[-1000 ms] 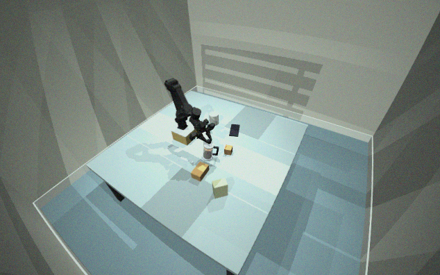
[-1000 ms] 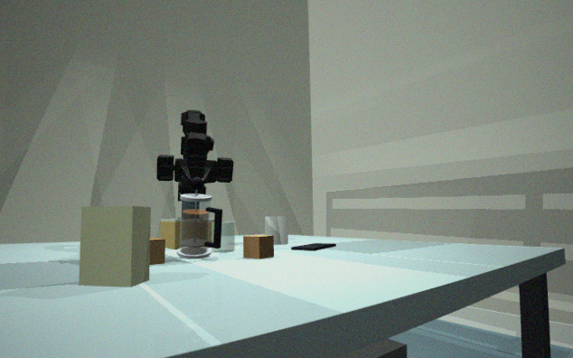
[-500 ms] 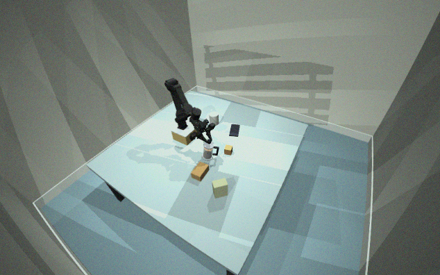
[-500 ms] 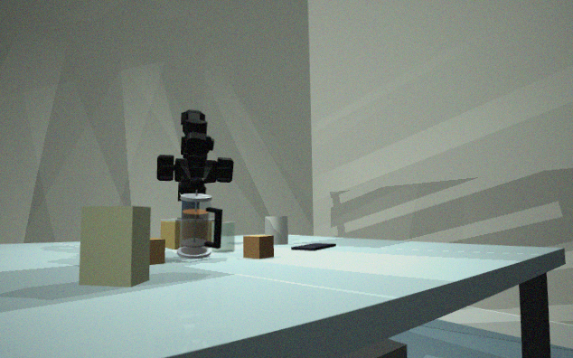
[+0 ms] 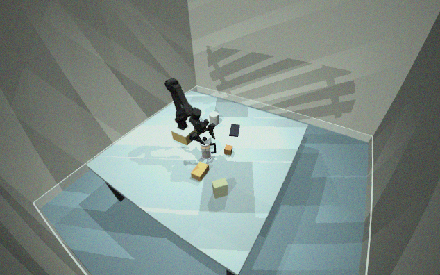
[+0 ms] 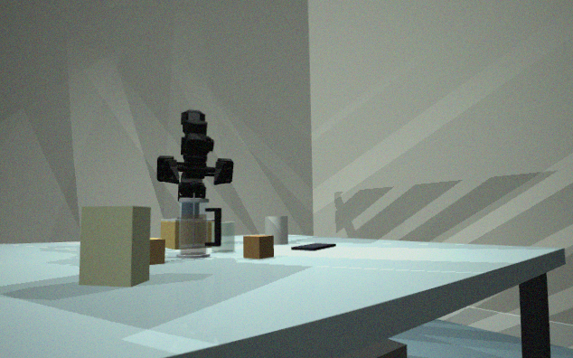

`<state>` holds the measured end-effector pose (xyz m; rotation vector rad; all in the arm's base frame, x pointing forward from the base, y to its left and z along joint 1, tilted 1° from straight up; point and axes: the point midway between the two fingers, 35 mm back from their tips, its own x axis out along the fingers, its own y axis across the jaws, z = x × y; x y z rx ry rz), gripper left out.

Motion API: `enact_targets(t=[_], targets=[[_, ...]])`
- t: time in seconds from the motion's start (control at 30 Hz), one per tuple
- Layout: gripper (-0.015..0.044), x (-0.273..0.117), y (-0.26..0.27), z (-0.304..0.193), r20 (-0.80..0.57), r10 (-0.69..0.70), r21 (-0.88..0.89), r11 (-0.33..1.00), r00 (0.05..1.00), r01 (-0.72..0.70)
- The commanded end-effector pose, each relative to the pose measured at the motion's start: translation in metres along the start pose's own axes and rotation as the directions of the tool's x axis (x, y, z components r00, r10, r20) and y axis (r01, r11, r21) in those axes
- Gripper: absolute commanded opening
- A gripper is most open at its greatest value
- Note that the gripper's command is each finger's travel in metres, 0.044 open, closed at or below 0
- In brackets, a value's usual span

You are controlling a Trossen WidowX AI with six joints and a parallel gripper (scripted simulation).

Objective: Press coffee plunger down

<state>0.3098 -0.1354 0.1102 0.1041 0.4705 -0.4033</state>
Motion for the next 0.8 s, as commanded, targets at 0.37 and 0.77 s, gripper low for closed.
enact_targets(t=[0.37, 0.77], targets=[[0.044, -0.071, -0.004, 0.044, -0.024, -0.005, 0.007, 1.0, 1.0, 0.005], [0.044, -0.077, -0.004, 0.045, -0.026, -0.005, 0.008, 1.0, 1.0, 0.005]])
